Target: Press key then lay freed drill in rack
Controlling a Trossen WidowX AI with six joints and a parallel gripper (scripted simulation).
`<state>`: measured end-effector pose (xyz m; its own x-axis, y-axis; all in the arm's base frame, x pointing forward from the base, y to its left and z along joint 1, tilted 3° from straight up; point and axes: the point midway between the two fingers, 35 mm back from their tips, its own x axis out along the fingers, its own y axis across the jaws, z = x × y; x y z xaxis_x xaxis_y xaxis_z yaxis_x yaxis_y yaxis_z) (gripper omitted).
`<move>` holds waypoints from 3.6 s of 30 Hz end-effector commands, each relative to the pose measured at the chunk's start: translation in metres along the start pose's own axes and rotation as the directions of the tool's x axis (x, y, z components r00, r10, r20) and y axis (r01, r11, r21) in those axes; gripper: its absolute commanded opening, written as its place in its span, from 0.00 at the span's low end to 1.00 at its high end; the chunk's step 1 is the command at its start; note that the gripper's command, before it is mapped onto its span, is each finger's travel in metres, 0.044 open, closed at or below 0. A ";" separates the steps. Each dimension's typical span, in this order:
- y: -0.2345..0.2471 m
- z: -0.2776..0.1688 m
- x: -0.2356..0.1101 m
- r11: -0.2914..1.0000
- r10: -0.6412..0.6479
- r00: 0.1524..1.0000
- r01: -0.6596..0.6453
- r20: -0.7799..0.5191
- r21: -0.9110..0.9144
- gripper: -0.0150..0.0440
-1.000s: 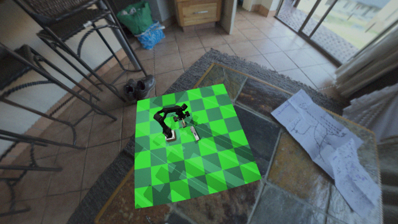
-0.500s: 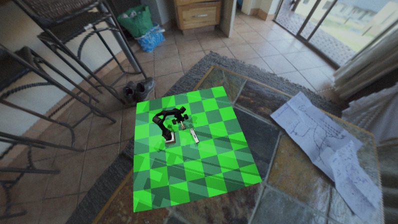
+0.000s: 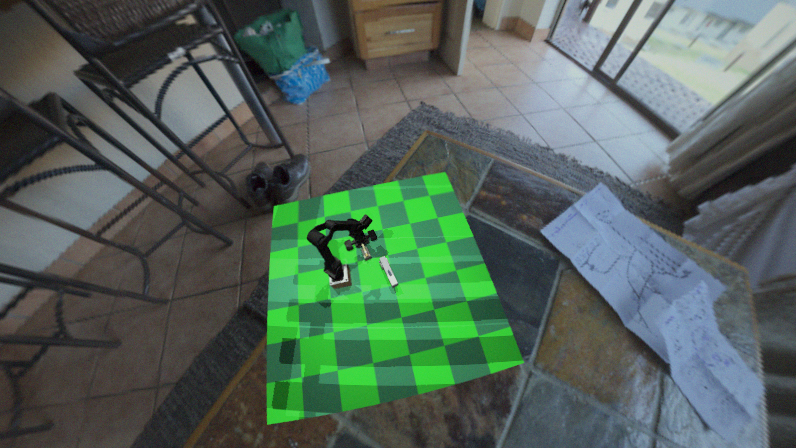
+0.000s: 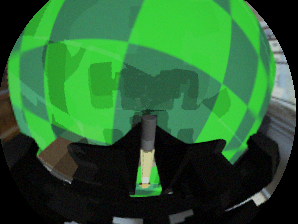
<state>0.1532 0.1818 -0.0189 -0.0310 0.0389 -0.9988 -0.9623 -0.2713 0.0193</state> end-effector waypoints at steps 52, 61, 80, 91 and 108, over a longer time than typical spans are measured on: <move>0.003 -0.003 0.030 1.000 0.004 1.000 -0.004 0.000 0.005 0.25; 0.003 -0.004 0.030 1.000 0.004 1.000 -0.004 0.000 0.005 0.25; 0.002 -0.004 0.029 1.000 0.004 1.000 -0.004 0.000 0.005 0.25; 0.002 -0.004 0.029 1.000 0.004 1.000 -0.004 0.000 0.005 0.25; 0.002 -0.004 0.029 1.000 0.004 1.000 -0.004 0.000 0.005 0.25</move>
<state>0.1510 0.1855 -0.0444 -0.0385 0.0612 -0.9974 -0.9635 -0.2671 0.0208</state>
